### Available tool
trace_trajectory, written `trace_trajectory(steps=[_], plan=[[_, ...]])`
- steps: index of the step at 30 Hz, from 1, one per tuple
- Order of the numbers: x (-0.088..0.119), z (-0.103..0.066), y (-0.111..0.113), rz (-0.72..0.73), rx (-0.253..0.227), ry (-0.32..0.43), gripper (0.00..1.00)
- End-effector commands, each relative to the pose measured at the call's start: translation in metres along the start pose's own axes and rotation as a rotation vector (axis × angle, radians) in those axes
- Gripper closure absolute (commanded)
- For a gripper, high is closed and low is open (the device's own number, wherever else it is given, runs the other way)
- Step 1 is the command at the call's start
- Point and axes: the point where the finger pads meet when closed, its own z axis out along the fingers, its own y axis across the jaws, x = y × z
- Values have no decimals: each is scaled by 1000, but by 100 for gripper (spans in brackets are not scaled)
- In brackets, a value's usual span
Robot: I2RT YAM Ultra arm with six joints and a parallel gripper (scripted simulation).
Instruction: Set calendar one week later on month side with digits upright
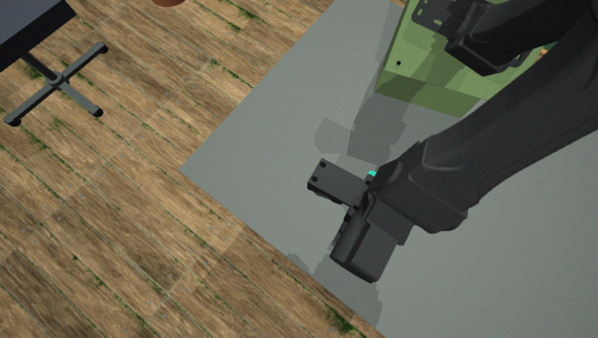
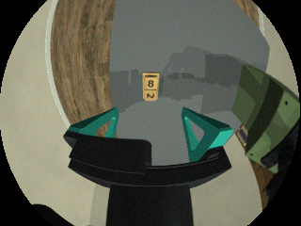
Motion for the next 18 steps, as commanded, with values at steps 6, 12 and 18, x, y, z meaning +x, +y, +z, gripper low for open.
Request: trace_trajectory(steps=[6, 12, 18], plan=[[0, 0, 2, -131, -5, -2, 0], [0, 5, 2, -392, -5, -3, 0], [0, 7, 3, -528, -5, -4, 0]])
